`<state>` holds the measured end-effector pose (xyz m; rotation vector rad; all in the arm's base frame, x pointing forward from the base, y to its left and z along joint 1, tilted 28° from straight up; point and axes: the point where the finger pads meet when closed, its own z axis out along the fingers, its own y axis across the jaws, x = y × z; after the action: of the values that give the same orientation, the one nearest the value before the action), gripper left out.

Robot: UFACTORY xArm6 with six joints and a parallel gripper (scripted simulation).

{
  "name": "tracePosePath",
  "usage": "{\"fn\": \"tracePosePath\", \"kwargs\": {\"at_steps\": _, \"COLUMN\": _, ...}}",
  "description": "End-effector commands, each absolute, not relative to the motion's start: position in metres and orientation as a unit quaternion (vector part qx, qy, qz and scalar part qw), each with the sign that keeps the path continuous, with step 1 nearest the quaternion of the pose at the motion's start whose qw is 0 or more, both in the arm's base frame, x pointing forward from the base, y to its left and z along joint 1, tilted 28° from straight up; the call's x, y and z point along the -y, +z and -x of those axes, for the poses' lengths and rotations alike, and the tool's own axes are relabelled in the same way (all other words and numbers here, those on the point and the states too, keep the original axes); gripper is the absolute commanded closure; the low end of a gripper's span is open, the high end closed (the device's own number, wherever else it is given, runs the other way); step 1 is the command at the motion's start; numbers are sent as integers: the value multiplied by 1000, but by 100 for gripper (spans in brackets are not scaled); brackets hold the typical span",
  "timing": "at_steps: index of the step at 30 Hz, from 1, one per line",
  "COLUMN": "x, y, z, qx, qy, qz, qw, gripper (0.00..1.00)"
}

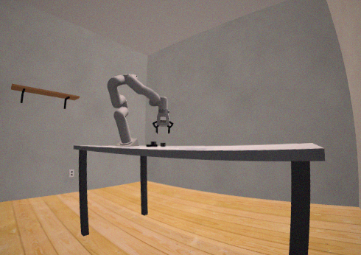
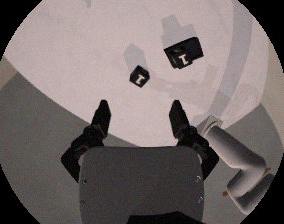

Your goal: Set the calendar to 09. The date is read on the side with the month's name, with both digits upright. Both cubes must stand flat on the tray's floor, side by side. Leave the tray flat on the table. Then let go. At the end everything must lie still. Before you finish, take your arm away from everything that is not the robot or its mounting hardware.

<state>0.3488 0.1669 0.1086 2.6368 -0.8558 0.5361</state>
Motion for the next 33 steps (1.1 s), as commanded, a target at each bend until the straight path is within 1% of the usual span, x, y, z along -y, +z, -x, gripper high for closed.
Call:
{"fn": "tracePosePath", "kwargs": {"at_steps": 1, "x": -167, "y": 109, "z": -350, "qx": 219, "qy": 169, "qz": -946, "qw": 171, "gripper": 0}}
{"fn": "tracePosePath", "kwargs": {"at_steps": 5, "x": -167, "y": 108, "z": -350, "qx": 202, "qy": 166, "qz": -949, "qw": 174, "gripper": 0}}
{"fn": "tracePosePath", "kwargs": {"at_steps": 7, "x": -167, "y": 107, "z": -350, "qx": 139, "qy": 154, "qz": -961, "qw": 184, "gripper": 0}}
{"fn": "tracePosePath", "kwargs": {"at_steps": 19, "x": -166, "y": 105, "z": -350, "qx": -38, "qy": 118, "qz": -970, "qw": 209, "gripper": 0}}
{"fn": "tracePosePath", "kwargs": {"at_steps": 22, "x": -166, "y": 104, "z": -350, "qx": -45, "qy": 116, "qz": -970, "qw": 210, "gripper": 0}}
{"fn": "tracePosePath", "kwargs": {"at_steps": 26, "x": -165, "y": 103, "z": -350, "qx": -126, "qy": 98, "qz": -963, "qw": 219, "gripper": 0}}
{"fn": "tracePosePath", "kwargs": {"at_steps": 32, "x": -165, "y": 103, "z": -350, "qx": -154, "qy": 92, "qz": -958, "qw": 222, "gripper": 0}}
{"fn": "tracePosePath", "kwargs": {"at_steps": 33, "x": -165, "y": 103, "z": -350, "qx": -154, "qy": 92, "qz": -958, "qw": 222, "gripper": 53}}
